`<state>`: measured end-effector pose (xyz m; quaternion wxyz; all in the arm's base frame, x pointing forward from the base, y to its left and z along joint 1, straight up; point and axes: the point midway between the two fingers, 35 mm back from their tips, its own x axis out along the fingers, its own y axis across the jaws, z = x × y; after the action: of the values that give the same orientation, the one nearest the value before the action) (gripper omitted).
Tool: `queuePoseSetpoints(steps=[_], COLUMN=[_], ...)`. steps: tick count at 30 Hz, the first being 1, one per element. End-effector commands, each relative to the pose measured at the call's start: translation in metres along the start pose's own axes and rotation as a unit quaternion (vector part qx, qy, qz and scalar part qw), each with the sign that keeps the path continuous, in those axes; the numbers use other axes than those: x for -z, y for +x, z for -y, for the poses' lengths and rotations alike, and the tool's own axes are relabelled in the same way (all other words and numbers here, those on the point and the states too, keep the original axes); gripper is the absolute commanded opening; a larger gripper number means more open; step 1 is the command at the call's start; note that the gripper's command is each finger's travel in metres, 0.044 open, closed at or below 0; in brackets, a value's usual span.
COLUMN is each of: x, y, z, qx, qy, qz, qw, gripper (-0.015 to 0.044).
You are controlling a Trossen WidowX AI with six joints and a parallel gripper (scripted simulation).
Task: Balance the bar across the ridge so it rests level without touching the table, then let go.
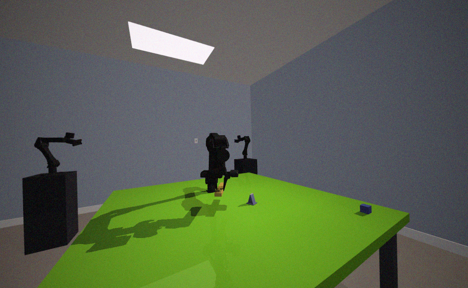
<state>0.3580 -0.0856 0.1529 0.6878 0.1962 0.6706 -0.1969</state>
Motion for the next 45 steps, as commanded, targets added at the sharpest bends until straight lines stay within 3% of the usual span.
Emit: queuePoseSetpoints(steps=[1,45], x=[0.003,0.076], y=[-0.002,-0.005], z=[-0.015,-0.165], qx=[-0.002,-0.008], qy=[-0.043,-0.421], qz=[0.001,0.002], qw=[0.999,0.907], gripper=[0.0,0.0])
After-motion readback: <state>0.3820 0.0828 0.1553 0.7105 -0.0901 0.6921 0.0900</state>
